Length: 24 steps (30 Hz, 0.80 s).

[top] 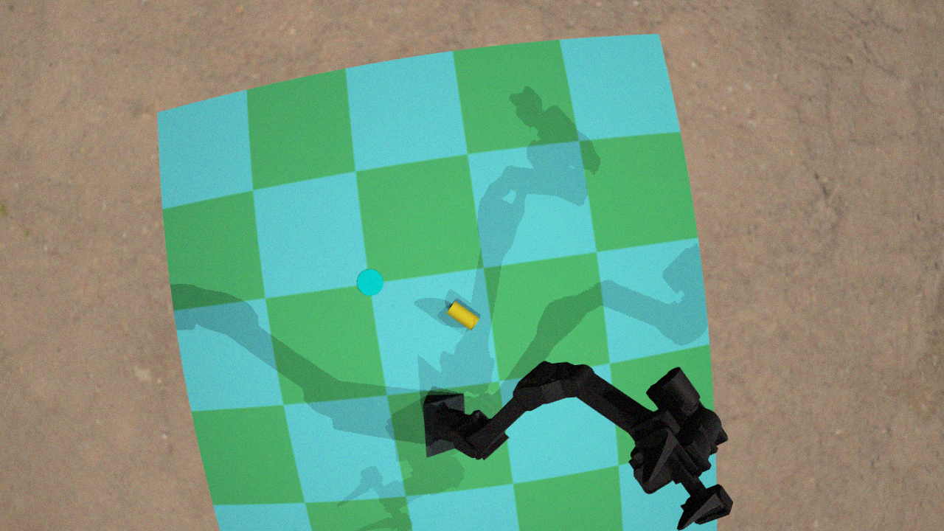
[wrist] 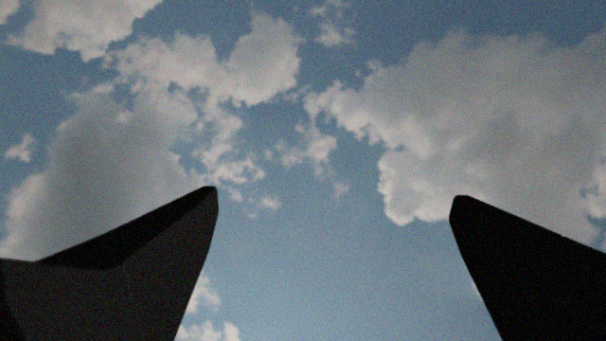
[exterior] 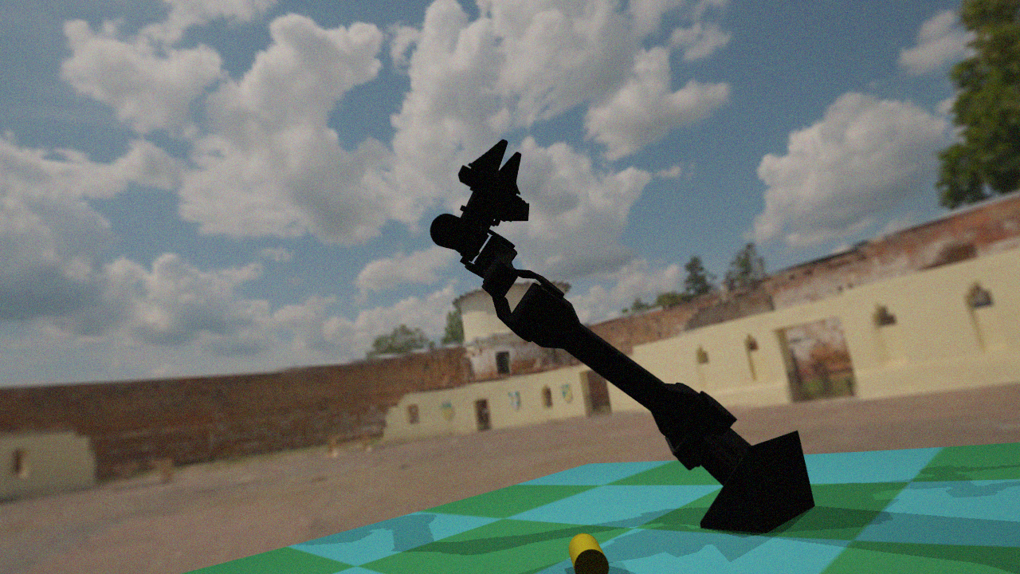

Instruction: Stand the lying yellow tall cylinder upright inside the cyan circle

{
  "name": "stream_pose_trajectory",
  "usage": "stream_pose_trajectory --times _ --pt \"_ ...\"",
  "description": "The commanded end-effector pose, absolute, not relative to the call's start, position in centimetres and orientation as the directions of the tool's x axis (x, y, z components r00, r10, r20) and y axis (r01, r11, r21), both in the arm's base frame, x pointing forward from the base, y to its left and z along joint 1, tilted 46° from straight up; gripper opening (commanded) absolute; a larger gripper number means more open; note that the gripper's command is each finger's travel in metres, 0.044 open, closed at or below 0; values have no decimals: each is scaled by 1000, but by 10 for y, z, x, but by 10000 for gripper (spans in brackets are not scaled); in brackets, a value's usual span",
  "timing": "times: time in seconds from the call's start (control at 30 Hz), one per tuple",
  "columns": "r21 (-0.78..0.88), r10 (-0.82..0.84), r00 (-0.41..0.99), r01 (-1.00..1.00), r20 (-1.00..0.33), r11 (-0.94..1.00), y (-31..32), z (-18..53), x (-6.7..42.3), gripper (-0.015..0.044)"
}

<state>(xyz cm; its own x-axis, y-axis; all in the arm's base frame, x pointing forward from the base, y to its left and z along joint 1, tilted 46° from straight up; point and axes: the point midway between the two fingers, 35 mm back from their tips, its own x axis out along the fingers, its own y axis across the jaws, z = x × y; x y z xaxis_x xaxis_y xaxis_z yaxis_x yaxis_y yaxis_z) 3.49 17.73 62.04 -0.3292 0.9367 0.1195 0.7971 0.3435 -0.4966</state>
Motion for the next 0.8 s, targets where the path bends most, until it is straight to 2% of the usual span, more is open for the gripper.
stream_pose_trajectory --times 0.0,0.1,0.47,0.77 --pt "-490 935 -332 800 122 347 177 621 34 374" --pt "-393 915 -374 827 150 403 174 627 16 309" --pt "107 718 -654 752 237 650 116 646 -90 309" --pt "497 459 -841 541 287 679 30 647 -151 309"
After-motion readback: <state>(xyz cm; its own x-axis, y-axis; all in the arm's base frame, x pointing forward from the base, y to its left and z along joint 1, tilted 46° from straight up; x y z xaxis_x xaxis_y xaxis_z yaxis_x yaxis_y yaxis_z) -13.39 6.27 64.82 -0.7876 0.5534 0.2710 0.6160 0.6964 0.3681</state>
